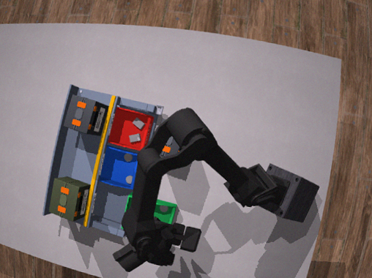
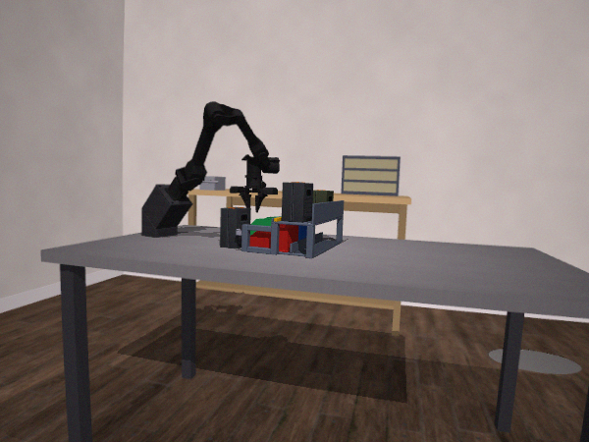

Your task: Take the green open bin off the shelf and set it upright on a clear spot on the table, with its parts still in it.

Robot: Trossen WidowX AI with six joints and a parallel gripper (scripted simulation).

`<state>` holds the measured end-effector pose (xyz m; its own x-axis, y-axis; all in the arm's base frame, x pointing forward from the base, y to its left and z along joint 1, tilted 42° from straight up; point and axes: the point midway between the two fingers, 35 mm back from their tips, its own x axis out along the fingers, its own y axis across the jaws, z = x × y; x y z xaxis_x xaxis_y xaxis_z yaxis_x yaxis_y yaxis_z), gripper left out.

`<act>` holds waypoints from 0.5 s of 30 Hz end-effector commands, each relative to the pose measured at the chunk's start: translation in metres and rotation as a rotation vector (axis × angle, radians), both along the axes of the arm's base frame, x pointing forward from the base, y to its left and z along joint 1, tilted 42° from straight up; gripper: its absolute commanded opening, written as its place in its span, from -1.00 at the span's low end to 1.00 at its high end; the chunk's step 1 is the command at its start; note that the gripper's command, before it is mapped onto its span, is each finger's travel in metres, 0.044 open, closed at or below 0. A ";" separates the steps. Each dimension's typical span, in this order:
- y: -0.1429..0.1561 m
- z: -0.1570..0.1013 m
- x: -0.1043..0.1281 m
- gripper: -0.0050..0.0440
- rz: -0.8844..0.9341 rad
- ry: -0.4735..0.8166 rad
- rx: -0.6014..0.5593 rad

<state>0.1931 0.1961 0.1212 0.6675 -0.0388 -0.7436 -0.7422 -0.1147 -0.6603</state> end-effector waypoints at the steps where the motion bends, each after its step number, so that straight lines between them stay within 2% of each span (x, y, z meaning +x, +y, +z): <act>1: 0.001 0.003 0.001 -0.18 0.001 -0.006 0.013; 15: 0.001 -0.001 0.002 -0.18 0.004 -0.003 0.008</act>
